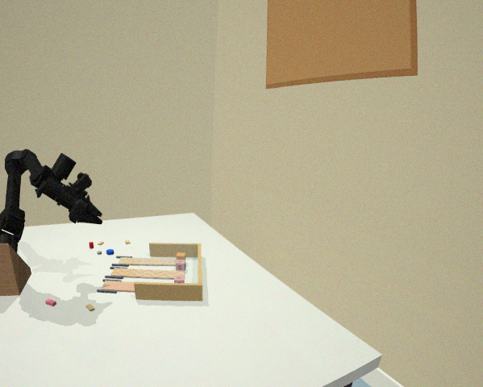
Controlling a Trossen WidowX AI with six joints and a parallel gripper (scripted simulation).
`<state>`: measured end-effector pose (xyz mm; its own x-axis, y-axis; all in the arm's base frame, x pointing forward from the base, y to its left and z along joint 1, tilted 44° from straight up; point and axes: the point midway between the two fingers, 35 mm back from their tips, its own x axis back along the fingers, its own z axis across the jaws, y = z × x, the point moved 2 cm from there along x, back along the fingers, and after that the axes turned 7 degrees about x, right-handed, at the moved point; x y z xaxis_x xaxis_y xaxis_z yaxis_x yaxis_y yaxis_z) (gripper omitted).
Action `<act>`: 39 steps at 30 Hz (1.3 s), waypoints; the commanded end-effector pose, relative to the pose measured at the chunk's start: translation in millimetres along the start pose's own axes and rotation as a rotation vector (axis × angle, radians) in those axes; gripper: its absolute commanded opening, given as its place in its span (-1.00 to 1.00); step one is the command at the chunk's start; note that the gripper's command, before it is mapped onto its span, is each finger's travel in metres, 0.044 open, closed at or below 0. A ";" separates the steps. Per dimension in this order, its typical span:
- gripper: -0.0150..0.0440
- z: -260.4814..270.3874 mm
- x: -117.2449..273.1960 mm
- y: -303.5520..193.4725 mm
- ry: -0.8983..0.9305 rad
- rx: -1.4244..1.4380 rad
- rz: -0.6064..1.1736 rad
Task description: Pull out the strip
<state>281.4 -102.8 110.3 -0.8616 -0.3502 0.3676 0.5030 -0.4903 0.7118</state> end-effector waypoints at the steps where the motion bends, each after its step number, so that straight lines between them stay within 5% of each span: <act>1: 0.86 -0.5 0.6 0.0 0.001 -0.006 -0.002; 8: 0.86 -0.5 0.6 0.0 0.001 -0.006 -0.002; 23: -0.47 -46.8 -81.1 -31.7 -0.049 -0.227 0.650; 29: -0.49 -48.3 -100.6 -57.2 -0.021 -0.277 0.944; 39: -0.49 -49.6 -100.6 -58.5 -0.020 -0.278 0.953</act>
<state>342.1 -82.9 8.6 -0.1668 -0.6667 0.7264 0.9721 -0.2345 0.0080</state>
